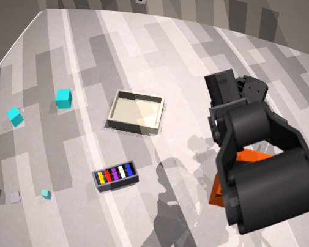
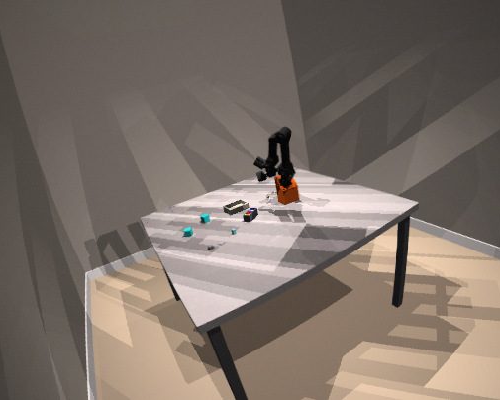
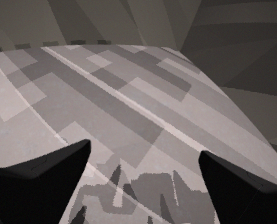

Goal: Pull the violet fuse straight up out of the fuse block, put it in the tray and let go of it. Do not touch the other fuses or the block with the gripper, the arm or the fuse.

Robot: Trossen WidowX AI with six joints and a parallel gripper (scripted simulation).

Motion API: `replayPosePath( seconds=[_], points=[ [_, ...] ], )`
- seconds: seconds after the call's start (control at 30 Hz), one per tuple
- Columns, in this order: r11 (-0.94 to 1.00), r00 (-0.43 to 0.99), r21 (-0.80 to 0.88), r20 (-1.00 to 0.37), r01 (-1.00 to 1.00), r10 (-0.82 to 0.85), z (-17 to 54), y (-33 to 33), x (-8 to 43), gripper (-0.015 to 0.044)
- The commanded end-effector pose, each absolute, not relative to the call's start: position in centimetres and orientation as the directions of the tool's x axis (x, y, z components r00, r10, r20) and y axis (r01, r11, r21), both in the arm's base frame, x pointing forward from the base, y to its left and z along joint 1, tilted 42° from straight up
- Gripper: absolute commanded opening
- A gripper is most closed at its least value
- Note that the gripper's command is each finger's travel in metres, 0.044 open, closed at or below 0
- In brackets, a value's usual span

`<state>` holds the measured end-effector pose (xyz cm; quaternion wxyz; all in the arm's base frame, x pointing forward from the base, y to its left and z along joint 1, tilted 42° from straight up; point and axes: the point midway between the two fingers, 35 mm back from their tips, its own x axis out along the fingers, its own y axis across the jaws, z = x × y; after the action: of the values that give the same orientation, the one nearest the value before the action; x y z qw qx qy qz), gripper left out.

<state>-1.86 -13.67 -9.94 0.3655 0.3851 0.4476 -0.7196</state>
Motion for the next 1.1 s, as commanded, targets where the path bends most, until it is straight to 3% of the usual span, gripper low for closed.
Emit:
replayPosePath(
  seconds=[0.0,0.2,0.4,0.6,0.83,1.07],
  points=[
    [-0.326,-0.429,-0.358,-0.885,0.875,-0.18,-10.0,-13.7,-1.6,0.0374],
    [-0.114,-0.213,-0.203,-0.973,0.973,-0.089,-10.7,-15.0,5.7,0.0216],
    [0.099,-0.017,-0.007,-0.994,0.995,0.103,-9.3,-13.4,14.3,0.006],
    [0.252,0.095,0.191,-0.932,0.949,0.35,-5.8,-9.0,22.0,0.006],
    [0.331,0.108,0.392,-0.769,0.858,0.63,0.7,-1.4,28.3,0.006],
    [0.333,0.103,0.411,-0.747,0.849,0.657,1.6,-0.2,28.3,0.006]
  ],
)
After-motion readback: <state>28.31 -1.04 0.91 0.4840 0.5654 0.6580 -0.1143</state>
